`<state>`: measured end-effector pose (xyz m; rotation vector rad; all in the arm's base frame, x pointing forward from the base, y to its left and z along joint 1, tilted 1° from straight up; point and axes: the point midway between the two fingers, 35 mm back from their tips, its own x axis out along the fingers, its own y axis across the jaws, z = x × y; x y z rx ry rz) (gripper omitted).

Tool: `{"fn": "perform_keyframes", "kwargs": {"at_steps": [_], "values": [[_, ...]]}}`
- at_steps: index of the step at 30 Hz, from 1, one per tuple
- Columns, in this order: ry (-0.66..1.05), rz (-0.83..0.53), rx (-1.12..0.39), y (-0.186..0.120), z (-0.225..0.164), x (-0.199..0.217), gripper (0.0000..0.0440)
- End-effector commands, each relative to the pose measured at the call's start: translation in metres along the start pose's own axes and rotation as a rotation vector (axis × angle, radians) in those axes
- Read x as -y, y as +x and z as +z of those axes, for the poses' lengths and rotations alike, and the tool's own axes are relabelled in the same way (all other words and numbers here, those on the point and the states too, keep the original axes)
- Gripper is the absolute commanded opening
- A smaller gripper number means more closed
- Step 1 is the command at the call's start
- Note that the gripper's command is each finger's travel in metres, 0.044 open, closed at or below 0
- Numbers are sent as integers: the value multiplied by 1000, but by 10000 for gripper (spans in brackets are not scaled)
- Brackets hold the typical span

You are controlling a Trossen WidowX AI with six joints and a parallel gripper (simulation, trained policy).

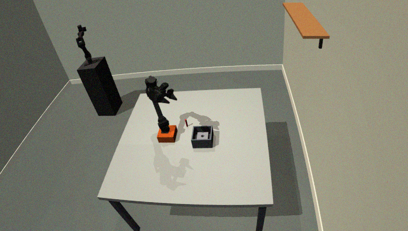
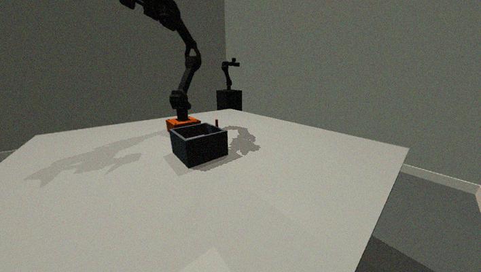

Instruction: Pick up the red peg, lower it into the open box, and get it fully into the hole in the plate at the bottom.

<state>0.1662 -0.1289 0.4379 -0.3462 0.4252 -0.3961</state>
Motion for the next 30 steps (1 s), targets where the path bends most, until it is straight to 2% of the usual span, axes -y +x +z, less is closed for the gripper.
{"fn": "perform_keyframes", "kwargs": {"at_steps": [1, 18, 30], "values": [[100, 68, -57, 15, -13, -13, 440], [485, 301, -396, 54, -64, -96, 440], [669, 326, -741, 58, -108, -169, 440]]}}
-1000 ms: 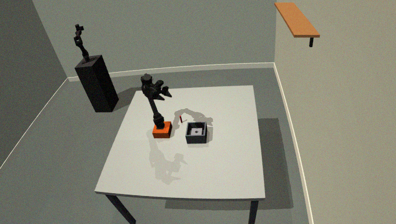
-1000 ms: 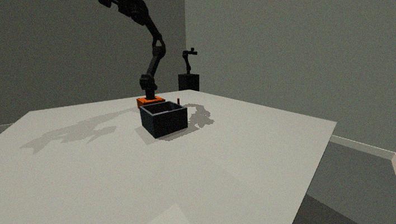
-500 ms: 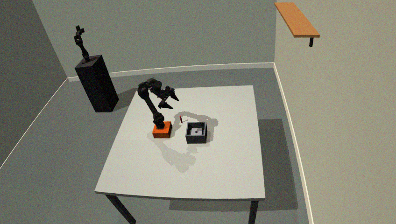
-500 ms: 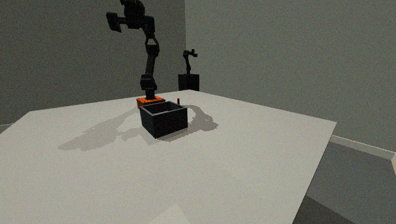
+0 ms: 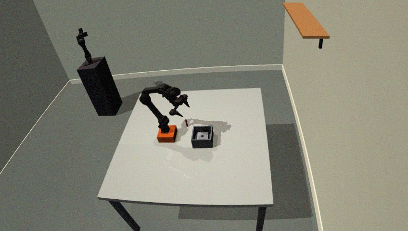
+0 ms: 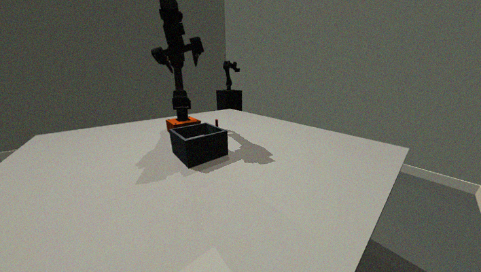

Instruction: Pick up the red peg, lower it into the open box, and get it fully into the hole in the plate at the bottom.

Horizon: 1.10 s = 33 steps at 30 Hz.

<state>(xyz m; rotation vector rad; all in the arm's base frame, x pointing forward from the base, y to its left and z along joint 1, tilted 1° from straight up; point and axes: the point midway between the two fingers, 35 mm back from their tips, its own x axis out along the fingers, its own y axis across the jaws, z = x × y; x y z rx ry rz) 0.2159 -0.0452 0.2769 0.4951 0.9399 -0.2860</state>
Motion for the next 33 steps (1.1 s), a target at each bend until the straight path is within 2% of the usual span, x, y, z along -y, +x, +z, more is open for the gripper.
{"fn": "perform_keyframes", "kwargs": {"at_steps": [1, 16, 33], "values": [[66, -34, -101, 18, -21, -6, 440], [245, -245, -337, 64, -100, -29, 440], [346, -474, -394, 110, -181, -38, 440]]}}
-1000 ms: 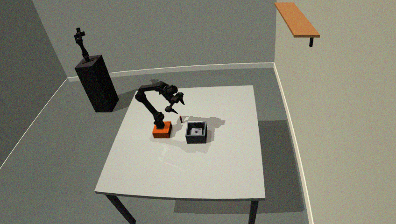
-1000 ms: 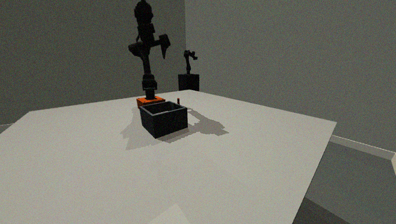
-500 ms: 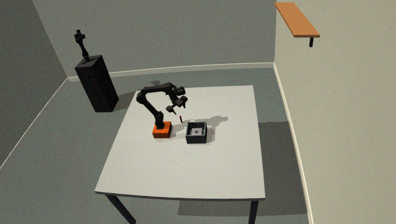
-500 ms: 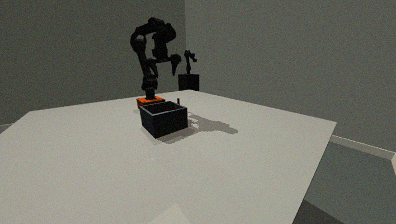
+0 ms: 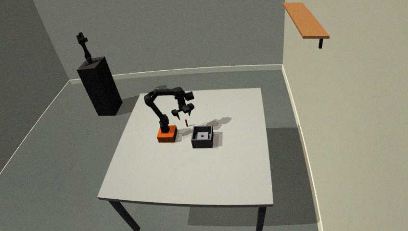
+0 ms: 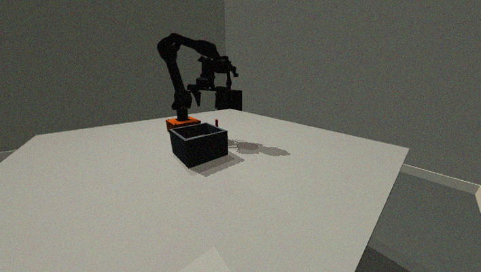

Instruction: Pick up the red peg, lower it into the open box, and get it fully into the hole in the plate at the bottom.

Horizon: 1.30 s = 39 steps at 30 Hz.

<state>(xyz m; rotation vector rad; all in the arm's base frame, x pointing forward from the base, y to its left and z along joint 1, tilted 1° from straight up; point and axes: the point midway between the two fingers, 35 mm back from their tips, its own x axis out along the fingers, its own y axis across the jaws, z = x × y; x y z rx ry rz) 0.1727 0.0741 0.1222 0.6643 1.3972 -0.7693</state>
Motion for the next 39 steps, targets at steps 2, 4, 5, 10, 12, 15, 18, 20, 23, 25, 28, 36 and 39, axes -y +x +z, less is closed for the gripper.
{"fn": "perform_keyframes", "kwargs": {"at_steps": [2, 4, 5, 10, 12, 15, 18, 20, 23, 25, 28, 36, 39], "values": [[31, -44, 5, 22, -13, -2, 440], [41, -50, 6, 31, -17, -4, 440], [45, -51, 7, 35, -19, -5, 440], [58, -41, 9, 58, -27, -12, 440], [61, -29, 10, 68, -30, -15, 440], [64, -4, 12, 83, -34, -20, 440], [68, 25, 12, 98, -37, -25, 440], [71, 43, 11, 106, -39, -27, 440], [79, 63, 8, 116, -42, -30, 437], [87, 70, 4, 122, -44, -30, 420], [102, 65, -9, 128, -47, -28, 365], [107, 42, -60, 131, -51, -26, 158], [105, 38, -84, 130, -52, -27, 82]]}}
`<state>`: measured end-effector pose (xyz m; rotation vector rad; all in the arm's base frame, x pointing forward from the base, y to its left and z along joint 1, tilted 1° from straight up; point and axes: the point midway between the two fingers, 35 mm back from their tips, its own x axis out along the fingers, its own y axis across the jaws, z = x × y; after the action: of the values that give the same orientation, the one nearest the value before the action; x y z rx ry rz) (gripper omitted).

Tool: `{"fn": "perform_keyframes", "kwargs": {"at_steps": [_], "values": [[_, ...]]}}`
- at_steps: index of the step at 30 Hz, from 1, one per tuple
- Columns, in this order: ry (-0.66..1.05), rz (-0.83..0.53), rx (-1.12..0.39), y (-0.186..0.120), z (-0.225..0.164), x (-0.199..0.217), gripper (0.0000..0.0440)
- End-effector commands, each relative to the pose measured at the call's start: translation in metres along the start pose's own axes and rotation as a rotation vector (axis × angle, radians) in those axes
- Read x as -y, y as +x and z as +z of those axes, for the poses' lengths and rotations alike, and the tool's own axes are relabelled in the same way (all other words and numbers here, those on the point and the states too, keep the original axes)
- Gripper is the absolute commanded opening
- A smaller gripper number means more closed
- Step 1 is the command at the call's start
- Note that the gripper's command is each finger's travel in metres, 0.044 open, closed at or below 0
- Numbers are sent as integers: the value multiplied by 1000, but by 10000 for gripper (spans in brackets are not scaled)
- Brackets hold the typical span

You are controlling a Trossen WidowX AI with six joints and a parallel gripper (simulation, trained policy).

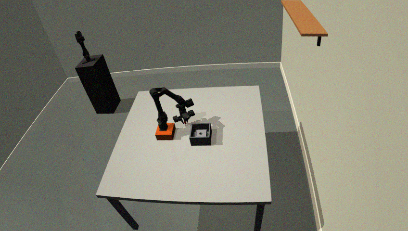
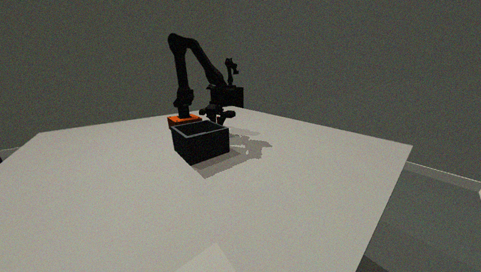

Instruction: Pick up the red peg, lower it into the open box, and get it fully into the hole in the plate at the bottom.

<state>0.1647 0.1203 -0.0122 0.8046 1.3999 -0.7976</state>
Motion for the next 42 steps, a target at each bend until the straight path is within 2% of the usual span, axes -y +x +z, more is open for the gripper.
{"fn": "perform_keyframes", "kwargs": {"at_steps": [1, 3, 4, 25, 42], "values": [[-1, -9, -30, 0, -1, -1, 57], [-2, -12, -43, -1, -1, -2, 6], [-2, -15, -49, -2, 0, -3, 0], [-149, 89, 152, -66, 43, -29, 0], [-136, 119, 257, -122, 103, -53, 0]]}}
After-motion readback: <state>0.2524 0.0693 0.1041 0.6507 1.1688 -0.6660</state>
